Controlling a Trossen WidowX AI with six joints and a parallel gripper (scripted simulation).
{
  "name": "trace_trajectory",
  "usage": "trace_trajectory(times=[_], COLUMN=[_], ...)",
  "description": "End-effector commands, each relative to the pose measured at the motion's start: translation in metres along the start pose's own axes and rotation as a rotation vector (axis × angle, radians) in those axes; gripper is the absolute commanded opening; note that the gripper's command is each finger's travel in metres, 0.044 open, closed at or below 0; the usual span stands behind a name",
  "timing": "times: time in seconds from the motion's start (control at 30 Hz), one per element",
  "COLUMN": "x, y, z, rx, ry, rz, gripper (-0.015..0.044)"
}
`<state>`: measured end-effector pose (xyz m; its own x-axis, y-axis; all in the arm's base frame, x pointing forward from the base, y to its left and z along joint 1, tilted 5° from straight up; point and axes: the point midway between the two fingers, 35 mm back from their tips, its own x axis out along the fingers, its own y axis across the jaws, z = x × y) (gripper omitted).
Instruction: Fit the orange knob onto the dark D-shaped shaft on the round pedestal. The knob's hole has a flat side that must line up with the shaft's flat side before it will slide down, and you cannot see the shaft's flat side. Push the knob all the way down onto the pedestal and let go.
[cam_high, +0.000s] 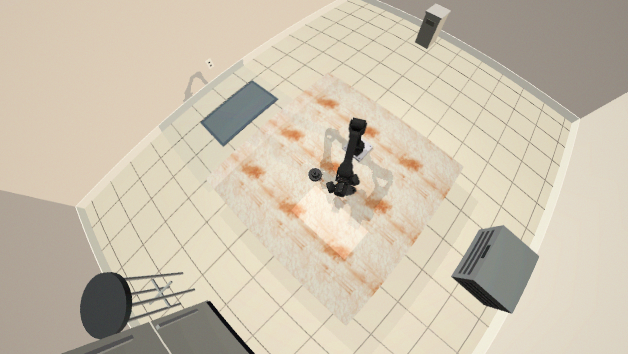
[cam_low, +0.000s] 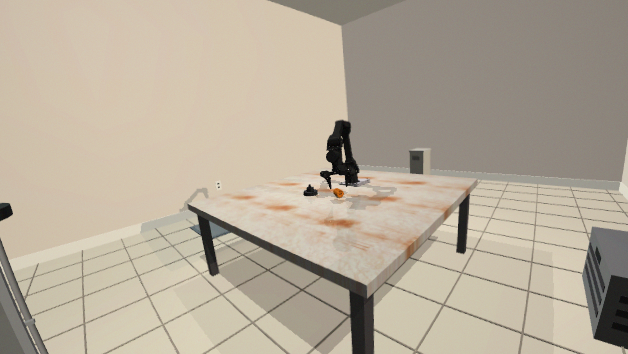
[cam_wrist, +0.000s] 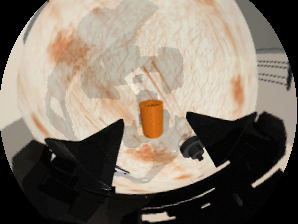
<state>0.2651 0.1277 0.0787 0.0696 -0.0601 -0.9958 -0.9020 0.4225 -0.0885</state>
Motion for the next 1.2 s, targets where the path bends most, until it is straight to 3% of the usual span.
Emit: trace_trajectory(times=[0.0,0.73,1.0,1.17], x=[0.009,0.042,0.042,0.042], y=[0.002,0.003,0.003,0.003], z=[-0.001,-0.002,-0.002,-0.002], rx=[-0.001,-0.001,-0.001,-0.001], ry=[0.005,0.005,0.005,0.005], rz=[0.010,0.010,0.010,0.010], gripper=[0.0440,0.0440,0.0240,0.0240])
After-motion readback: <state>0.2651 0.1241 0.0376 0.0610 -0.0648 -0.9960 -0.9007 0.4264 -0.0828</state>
